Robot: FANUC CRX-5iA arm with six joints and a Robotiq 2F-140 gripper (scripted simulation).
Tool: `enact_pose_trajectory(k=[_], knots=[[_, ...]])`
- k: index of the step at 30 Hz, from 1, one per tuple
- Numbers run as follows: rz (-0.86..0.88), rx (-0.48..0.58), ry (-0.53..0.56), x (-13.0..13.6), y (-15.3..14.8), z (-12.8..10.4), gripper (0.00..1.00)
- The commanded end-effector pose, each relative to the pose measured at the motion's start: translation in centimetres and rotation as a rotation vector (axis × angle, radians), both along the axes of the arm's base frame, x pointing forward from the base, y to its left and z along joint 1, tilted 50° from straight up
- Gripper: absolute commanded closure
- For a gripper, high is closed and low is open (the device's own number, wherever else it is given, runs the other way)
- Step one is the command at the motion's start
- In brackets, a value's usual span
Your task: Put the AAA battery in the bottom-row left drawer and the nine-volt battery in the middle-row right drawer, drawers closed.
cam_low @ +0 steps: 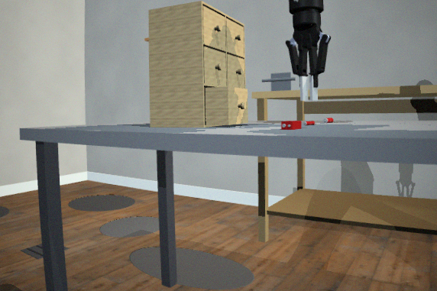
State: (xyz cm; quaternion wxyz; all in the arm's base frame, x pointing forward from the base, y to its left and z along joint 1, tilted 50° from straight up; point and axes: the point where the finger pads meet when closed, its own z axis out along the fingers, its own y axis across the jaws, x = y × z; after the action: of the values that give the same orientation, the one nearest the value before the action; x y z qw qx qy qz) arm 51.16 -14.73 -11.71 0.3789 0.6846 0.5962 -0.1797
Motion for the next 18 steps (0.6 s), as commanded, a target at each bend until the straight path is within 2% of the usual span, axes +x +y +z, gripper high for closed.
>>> enact_pose_trajectory(k=[1, 18], knots=[[0.000, 0.000, 0.000, 0.1, -0.3, -0.3, 0.85], [0.000, 0.000, 0.000, 1.0, -2.9, -2.6, 0.85]])
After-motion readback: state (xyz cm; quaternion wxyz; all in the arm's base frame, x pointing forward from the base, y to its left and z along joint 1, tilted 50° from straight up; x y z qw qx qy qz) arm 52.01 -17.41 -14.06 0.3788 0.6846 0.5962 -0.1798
